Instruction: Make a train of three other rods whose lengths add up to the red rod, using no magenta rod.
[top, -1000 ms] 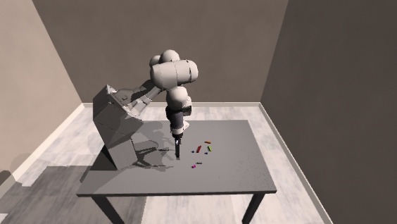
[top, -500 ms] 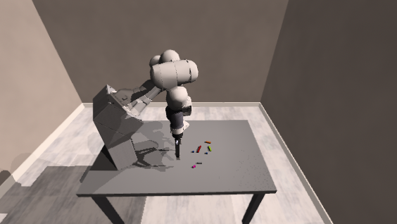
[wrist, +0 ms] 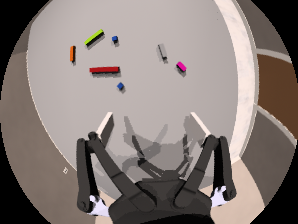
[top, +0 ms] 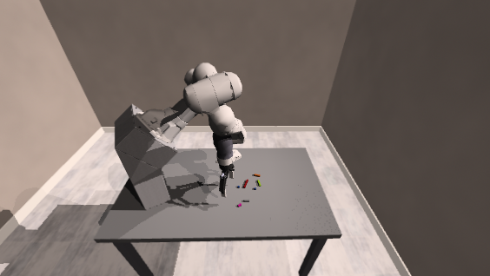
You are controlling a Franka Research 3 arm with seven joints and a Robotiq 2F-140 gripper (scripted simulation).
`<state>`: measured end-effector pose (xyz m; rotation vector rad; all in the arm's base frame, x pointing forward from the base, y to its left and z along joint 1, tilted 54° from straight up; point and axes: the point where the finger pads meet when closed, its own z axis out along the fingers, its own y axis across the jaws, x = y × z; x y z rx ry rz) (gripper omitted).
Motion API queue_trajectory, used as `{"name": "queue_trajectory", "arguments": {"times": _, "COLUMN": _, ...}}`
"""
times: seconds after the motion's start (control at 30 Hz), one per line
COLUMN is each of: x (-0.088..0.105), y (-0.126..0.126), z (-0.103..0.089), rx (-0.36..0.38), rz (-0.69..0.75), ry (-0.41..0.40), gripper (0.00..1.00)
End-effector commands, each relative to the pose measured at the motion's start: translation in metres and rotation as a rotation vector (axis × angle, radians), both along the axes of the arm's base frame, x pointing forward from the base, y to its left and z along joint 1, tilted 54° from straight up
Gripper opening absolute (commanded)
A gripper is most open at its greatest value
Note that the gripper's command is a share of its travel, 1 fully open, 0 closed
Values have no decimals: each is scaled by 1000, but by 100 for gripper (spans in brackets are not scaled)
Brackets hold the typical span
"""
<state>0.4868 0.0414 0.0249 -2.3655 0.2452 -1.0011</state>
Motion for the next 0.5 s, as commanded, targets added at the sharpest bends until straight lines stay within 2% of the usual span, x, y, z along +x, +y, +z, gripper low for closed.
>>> {"name": "queue_trajectory", "arguments": {"times": 0.0, "x": 3, "y": -2, "z": 1, "rx": 108, "rz": -88, "ry": 93, "gripper": 100}}
{"name": "queue_trajectory", "arguments": {"times": 0.3, "x": 15, "y": -3, "z": 18, "rx": 251, "rz": -200, "ry": 174, "gripper": 100}}
{"name": "queue_trajectory", "arguments": {"times": 0.37, "x": 15, "y": -3, "z": 18, "rx": 251, "rz": -200, "ry": 174, "gripper": 100}}
{"name": "queue_trajectory", "arguments": {"times": 0.4, "x": 18, "y": -3, "z": 23, "rx": 293, "rz": -232, "ry": 197, "gripper": 100}}
{"name": "queue_trajectory", "arguments": {"times": 0.47, "x": 21, "y": -3, "z": 27, "rx": 326, "rz": -256, "ry": 214, "gripper": 100}}
